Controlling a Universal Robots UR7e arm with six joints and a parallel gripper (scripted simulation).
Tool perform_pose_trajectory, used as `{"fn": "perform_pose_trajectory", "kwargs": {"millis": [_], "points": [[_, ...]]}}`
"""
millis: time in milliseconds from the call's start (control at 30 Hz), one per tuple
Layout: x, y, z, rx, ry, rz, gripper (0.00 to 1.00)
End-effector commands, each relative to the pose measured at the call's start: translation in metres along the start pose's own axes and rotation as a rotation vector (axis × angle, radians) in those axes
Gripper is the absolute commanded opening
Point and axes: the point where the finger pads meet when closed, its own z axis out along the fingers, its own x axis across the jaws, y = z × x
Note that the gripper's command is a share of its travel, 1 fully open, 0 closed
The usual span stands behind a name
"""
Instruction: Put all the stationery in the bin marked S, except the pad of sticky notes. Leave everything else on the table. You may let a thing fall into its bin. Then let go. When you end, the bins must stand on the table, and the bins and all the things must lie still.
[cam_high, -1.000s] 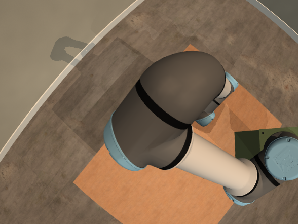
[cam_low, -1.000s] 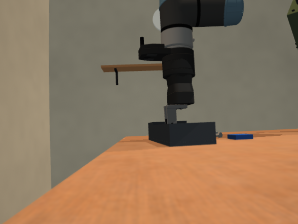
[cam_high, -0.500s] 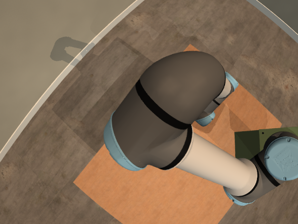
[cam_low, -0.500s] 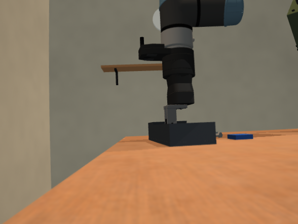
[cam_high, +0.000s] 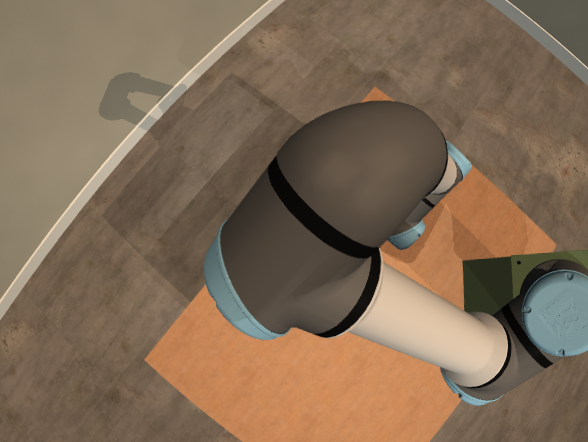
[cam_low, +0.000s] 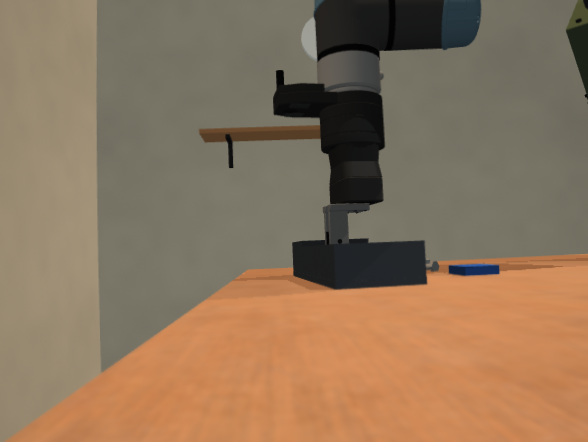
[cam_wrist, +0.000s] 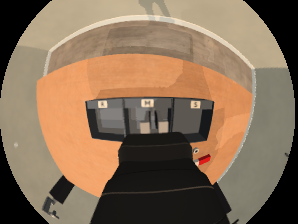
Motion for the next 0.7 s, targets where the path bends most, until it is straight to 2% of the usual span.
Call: {"fn": "perform_pose_trajectory", "kwargs": {"millis": [0, 567, 667], "points": [[0.0, -0.001, -0.006, 0.001, 0.0, 0.0, 0.31], [0.0, 0.0, -0.026, 0.001, 0.0, 0.0, 0.31], [0.0, 0.0, -0.038, 0.001, 0.0, 0.0, 0.31]]}}
